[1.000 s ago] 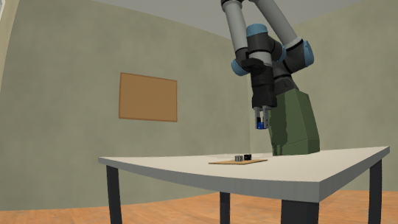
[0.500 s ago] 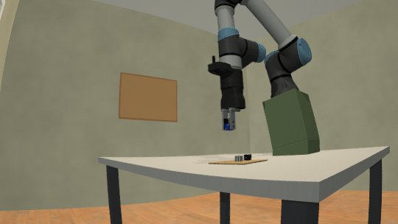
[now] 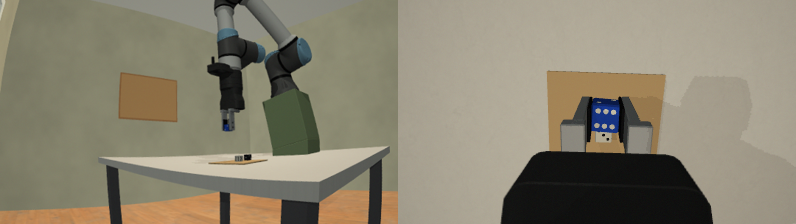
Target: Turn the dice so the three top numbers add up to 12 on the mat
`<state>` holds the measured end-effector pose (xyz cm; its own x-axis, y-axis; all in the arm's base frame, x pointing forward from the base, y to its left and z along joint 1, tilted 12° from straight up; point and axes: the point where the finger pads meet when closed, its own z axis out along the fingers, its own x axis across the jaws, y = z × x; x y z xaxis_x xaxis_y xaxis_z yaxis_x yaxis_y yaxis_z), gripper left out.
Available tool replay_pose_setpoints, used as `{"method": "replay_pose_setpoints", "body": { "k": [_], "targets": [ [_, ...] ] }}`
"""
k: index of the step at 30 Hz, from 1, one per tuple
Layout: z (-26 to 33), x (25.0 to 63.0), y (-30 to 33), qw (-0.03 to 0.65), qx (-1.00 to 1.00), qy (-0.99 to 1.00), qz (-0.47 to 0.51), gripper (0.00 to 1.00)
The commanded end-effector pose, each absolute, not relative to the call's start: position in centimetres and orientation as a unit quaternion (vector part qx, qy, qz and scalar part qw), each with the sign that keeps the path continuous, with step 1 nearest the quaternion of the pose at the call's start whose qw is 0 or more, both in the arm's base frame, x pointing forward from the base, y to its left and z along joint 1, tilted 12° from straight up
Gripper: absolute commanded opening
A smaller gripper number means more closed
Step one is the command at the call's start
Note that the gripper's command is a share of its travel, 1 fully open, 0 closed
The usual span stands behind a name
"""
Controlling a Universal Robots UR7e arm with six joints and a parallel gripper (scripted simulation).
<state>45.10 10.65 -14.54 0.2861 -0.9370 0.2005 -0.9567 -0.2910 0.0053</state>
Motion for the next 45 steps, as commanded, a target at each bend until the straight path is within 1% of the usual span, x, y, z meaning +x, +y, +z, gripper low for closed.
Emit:
{"method": "replay_pose_setpoints", "body": {
  "k": [1,24,45],
  "targets": [
    [-15.4,45.2,10.5,0.062,0.8,-0.592,0.08,0.4],
    [-23.2,45.6,9.0,0.062,0.8,-0.592,0.08,0.4],
    [-23.7,45.6,8.9,0.062,0.8,-0.592,0.08,0.4]
  ]
}}
